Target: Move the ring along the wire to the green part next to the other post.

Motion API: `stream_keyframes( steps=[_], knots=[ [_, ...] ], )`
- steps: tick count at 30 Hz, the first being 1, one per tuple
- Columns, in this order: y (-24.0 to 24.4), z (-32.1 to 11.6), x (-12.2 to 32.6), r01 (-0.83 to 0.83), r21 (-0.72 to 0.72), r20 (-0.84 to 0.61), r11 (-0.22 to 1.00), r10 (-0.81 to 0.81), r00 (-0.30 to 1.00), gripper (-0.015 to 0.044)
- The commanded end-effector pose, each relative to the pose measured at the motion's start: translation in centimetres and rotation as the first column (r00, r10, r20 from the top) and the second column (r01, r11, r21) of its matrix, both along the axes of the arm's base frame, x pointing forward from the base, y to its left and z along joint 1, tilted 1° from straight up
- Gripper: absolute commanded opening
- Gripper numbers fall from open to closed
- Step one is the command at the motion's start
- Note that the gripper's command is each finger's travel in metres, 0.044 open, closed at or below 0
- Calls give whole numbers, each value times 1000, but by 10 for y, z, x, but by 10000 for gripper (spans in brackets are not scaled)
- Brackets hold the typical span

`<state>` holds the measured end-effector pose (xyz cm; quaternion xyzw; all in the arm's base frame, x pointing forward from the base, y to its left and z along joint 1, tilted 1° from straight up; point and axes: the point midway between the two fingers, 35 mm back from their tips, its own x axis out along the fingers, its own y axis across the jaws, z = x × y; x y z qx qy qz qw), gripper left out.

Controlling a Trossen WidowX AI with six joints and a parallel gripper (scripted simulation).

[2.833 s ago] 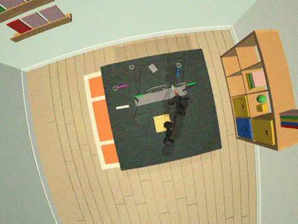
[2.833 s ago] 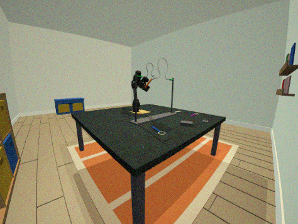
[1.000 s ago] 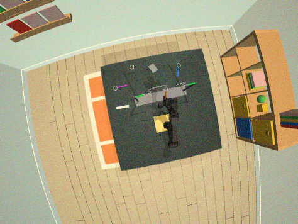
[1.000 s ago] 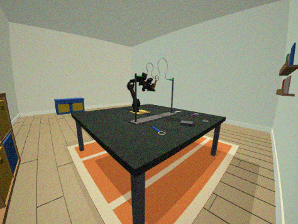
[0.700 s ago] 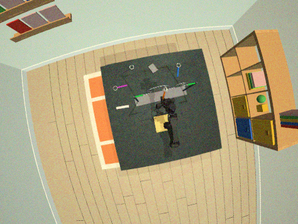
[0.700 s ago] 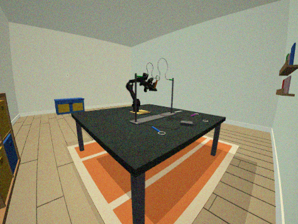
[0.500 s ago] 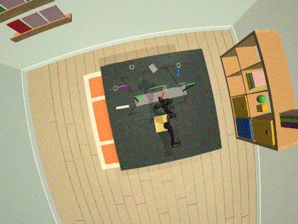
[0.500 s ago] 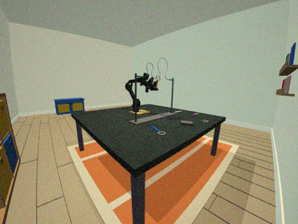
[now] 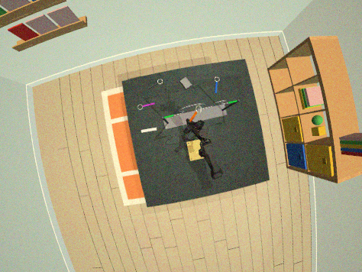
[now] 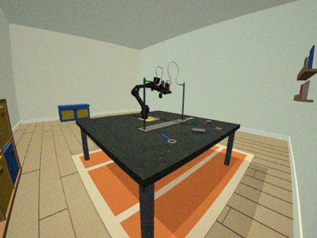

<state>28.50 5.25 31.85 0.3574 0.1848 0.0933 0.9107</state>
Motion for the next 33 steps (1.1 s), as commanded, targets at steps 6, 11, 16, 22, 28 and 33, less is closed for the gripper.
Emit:
stream_keyframes(
  steps=[6, 11, 16, 22, 28, 33],
  knots=[
    [22, 23, 2, -4, 209, 25, 978, -2, 1000, -150],
    [32, 38, 3, -10, 329, 40, 944, -3, 999, -150],
    [41, 55, 4, -18, 444, 55, 896, -7, 998, -150],
    [48, 77, 5, -30, 572, 72, 820, -14, 997, -150],
    [53, 100, 5, -43, 687, 87, 726, -23, 996, -150],
    [53, 119, 5, -55, 770, 98, 635, -32, 995, -150]
  ],
)
